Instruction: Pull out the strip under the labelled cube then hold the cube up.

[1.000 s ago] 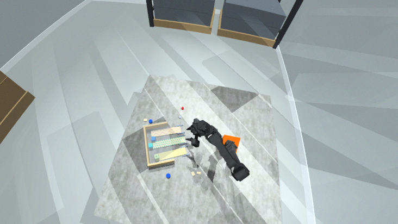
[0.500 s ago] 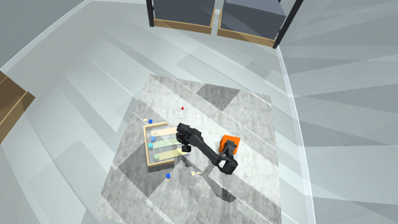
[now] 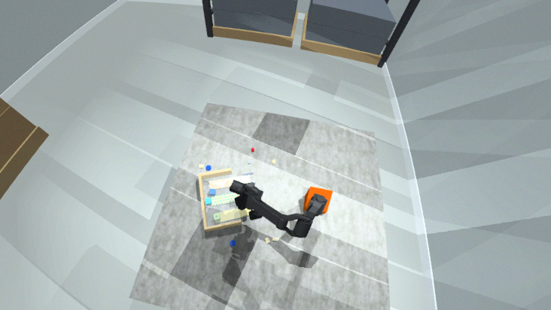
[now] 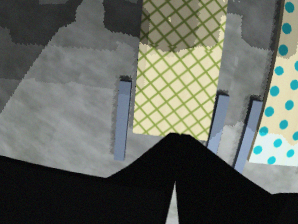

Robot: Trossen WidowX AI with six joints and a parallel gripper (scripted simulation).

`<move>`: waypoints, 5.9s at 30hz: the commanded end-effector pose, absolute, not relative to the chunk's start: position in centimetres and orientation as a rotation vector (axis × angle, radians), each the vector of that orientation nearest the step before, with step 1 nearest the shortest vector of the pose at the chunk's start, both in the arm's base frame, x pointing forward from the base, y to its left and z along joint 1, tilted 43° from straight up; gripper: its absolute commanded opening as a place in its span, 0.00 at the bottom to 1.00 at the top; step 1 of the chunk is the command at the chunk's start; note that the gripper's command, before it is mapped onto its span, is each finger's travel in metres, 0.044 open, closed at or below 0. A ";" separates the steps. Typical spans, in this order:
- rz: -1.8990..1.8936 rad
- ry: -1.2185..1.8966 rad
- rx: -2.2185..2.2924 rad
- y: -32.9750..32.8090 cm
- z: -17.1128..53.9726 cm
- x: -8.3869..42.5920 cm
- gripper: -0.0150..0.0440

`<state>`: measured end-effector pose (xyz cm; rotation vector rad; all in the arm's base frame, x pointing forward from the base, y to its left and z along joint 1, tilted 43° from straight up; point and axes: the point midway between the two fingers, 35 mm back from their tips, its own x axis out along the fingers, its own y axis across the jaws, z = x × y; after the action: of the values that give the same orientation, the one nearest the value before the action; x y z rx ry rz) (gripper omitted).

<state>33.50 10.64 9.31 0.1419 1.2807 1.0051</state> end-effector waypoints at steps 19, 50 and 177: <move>1.019 1.294 0.121 12.6 7.3 33.4 0.25; 1.022 1.292 0.124 15.4 4.0 32.8 0.25; 1.020 1.299 0.125 10.9 0.0 23.4 0.25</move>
<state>24.64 11.01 0.61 0.1281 1.2754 1.0125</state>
